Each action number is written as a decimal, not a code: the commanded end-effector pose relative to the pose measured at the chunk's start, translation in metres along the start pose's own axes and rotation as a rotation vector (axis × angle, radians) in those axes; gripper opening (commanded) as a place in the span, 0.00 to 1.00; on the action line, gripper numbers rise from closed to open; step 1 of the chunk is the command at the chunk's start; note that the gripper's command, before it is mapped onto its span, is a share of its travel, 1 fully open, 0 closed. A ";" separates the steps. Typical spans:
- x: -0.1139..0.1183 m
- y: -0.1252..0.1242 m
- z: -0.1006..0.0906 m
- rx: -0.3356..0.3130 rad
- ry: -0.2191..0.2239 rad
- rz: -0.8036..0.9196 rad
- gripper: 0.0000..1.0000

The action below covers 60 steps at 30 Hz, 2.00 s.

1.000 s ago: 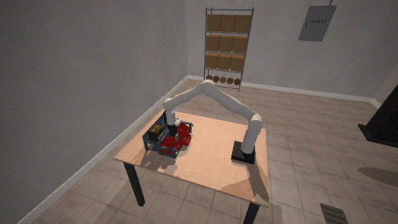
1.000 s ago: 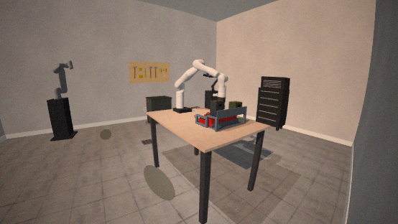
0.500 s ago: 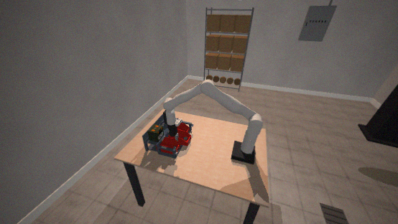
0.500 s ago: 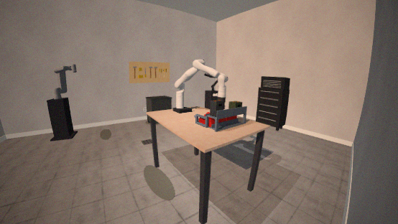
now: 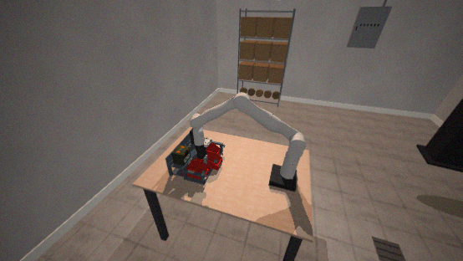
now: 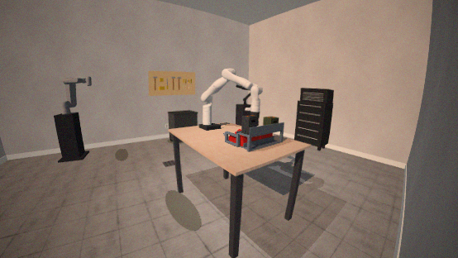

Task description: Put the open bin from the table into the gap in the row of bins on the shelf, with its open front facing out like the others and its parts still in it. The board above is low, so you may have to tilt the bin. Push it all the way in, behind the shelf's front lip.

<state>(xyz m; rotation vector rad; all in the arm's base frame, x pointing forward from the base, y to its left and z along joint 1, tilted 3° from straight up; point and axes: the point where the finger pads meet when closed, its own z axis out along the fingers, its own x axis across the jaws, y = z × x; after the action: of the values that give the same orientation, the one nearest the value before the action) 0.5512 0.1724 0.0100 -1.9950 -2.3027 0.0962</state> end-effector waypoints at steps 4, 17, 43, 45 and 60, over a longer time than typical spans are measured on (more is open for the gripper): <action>0.000 0.001 -0.004 -0.004 0.000 0.000 0.32; 0.000 0.000 -0.015 -0.004 0.000 0.000 0.32; 0.000 -0.002 -0.053 -0.004 0.000 0.000 0.32; 0.000 -0.002 -0.057 -0.004 0.000 0.000 0.32; 0.000 -0.004 -0.079 -0.004 0.000 0.000 0.32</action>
<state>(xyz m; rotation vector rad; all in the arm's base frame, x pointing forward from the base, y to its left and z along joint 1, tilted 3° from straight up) 0.5548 0.1706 0.0847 -1.9942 -2.3019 0.0984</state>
